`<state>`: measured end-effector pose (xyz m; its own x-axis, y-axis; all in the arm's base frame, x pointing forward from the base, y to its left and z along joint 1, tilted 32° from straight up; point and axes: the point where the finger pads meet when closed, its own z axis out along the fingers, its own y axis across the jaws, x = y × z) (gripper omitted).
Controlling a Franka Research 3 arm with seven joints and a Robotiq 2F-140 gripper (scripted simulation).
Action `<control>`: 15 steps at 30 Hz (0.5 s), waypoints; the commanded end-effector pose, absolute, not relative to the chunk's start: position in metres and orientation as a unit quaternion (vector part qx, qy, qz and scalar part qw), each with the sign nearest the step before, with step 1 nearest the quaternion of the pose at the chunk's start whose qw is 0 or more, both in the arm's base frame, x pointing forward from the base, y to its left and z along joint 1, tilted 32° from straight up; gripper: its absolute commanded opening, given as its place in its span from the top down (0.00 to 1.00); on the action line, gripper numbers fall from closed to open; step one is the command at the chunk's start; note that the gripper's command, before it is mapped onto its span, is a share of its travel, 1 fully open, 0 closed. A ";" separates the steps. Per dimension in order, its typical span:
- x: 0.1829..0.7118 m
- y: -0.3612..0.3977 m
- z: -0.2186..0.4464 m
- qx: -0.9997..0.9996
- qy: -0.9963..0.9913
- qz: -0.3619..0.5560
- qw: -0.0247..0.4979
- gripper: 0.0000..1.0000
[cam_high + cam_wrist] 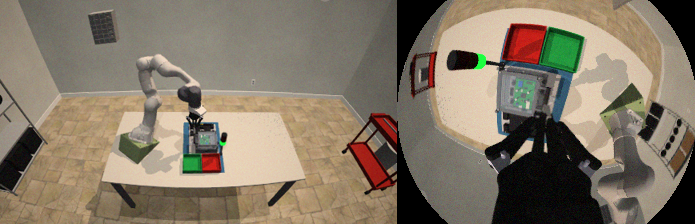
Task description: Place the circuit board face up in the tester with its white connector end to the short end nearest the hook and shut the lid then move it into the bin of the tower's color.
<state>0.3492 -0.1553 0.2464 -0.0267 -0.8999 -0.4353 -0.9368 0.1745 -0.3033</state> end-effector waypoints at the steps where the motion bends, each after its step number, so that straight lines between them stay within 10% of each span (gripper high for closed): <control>1: 0.347 -0.157 0.251 -0.640 0.717 0.034 0.273 1.00; 15: 0.343 -0.161 0.260 -0.640 0.717 0.034 0.273 1.00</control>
<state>0.3451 -0.1616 0.2586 -0.0262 -0.9007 -0.4336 -0.9359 0.1745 -0.3060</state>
